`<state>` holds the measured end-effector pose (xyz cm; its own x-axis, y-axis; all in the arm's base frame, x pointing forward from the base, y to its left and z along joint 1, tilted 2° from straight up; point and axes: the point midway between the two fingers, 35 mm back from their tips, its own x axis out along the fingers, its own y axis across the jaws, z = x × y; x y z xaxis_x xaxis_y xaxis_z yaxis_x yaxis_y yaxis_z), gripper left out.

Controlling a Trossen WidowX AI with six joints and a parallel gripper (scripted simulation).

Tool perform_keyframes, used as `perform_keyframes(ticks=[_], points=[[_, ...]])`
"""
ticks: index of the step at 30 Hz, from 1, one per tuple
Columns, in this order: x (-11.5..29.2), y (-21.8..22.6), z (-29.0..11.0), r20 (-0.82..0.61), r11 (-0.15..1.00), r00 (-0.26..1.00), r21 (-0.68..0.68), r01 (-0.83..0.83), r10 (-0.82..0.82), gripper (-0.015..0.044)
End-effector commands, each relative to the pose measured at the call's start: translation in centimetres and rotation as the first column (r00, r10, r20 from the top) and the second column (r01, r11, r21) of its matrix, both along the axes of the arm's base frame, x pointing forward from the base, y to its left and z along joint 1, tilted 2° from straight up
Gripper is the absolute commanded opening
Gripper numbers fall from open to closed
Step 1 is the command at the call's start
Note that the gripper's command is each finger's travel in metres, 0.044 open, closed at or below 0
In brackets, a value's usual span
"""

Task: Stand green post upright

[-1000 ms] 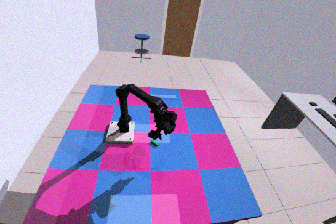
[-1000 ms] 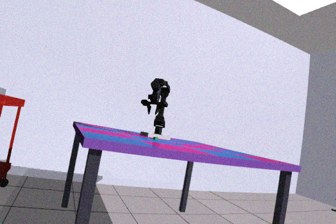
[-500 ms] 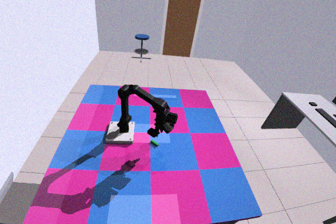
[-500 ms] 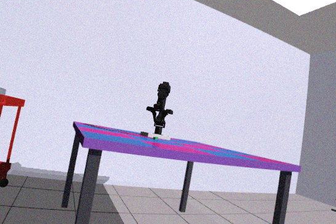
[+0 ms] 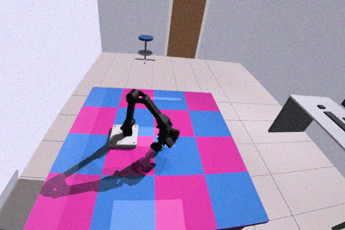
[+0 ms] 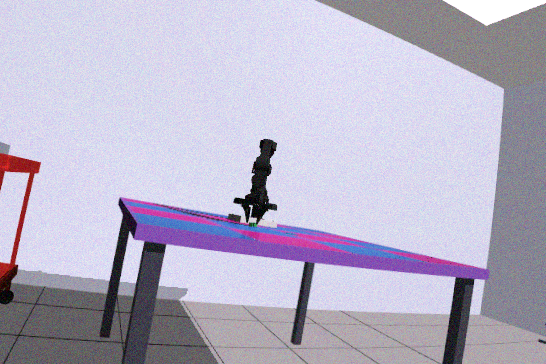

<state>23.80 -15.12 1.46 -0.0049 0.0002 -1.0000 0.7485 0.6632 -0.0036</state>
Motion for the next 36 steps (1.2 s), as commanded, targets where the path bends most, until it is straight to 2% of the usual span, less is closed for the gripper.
perform_keyframes(ticks=[1,5,12,36], points=[[-0.2,0.0,-0.5,-0.004,1.0,1.0,-0.002,0.006,-0.006,0.0127],[-0.2,0.0,-0.5,-0.004,1.0,1.0,-0.002,0.006,-0.006,0.0023],[-0.1,0.0,0.0,-0.004,1.0,1.0,-0.002,0.006,-0.006,0.0023],[0.4,-0.3,7.4,-0.003,1.0,1.0,-0.002,0.006,-0.006,0.0023]])
